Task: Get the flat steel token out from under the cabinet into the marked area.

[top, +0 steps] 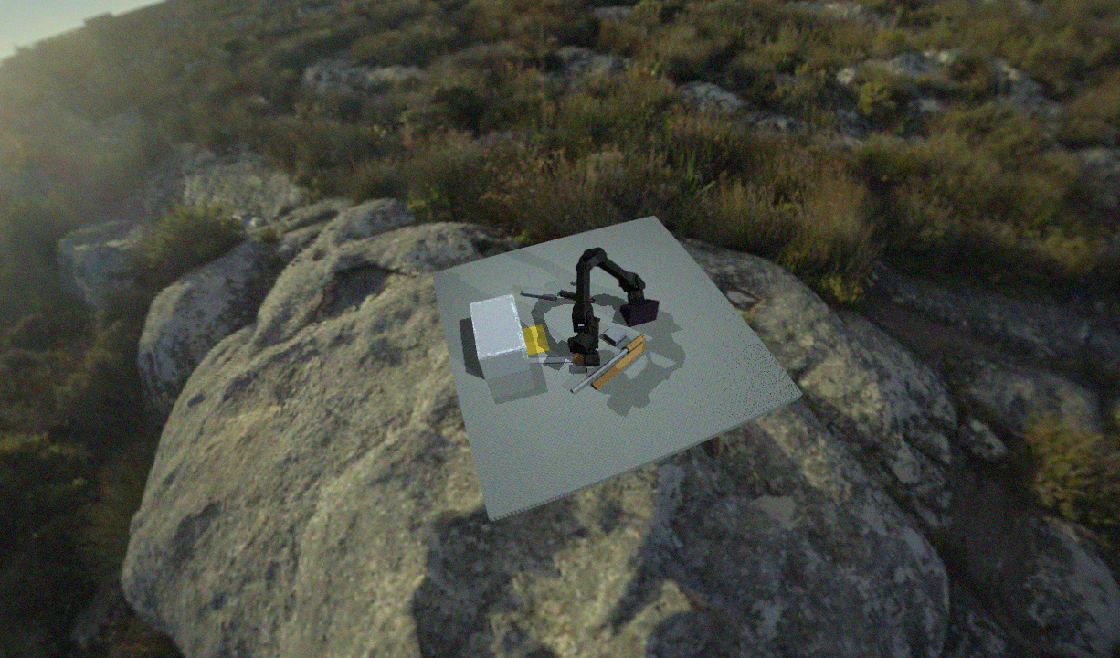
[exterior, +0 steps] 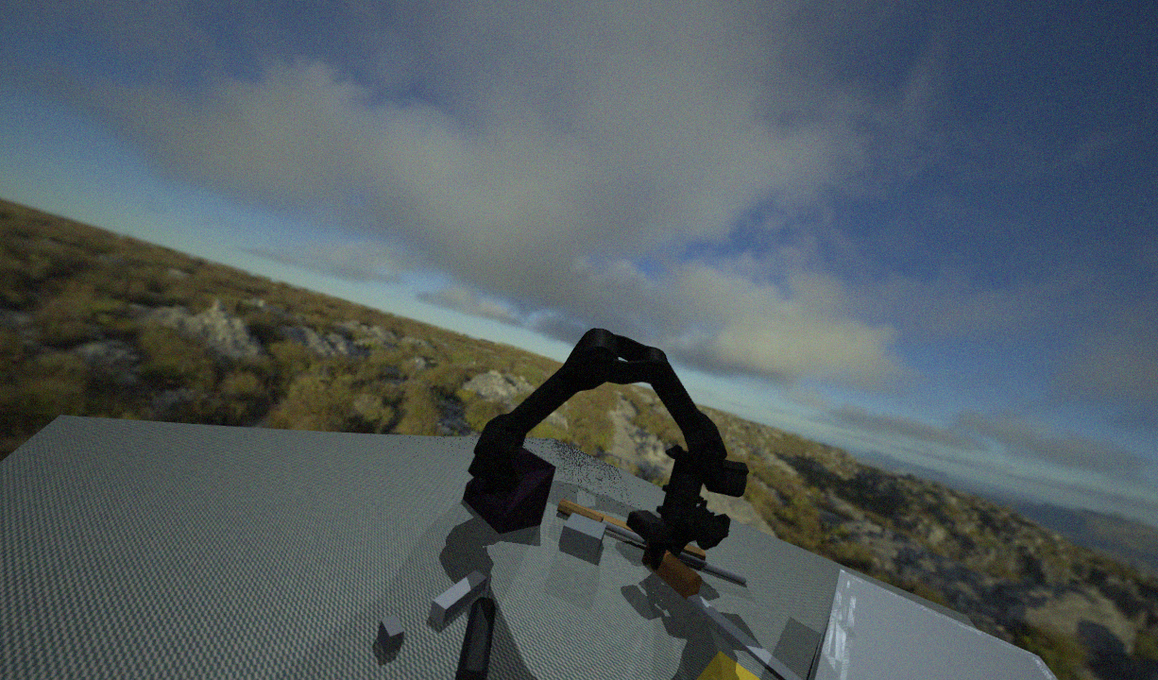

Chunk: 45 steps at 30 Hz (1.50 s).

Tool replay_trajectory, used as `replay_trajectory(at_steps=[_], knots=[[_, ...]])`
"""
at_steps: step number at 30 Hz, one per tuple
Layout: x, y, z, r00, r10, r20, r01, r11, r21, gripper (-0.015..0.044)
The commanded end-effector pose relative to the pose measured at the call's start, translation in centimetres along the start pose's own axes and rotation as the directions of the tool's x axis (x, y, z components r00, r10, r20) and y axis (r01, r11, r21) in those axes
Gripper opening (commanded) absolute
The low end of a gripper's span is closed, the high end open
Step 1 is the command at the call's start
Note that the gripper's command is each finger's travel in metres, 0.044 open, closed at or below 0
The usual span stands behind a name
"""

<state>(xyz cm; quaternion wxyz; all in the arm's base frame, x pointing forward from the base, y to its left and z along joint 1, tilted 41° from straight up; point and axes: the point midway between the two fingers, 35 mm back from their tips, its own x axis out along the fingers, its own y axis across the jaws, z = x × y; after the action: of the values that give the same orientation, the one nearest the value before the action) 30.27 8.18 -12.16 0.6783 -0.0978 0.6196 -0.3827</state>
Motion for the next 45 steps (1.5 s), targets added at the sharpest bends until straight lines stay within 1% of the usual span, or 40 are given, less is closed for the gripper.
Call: replay_trajectory(at_steps=[1, 45], knots=[[0.0, 0.1, 1.0, 1.000, 0.005, -0.004, -0.005, 1.000, 0.000, 0.0000], [-0.1, 0.2, 6.9, 1.000, 0.004, -0.001, -0.004, 1.000, 0.001, 0.0000]])
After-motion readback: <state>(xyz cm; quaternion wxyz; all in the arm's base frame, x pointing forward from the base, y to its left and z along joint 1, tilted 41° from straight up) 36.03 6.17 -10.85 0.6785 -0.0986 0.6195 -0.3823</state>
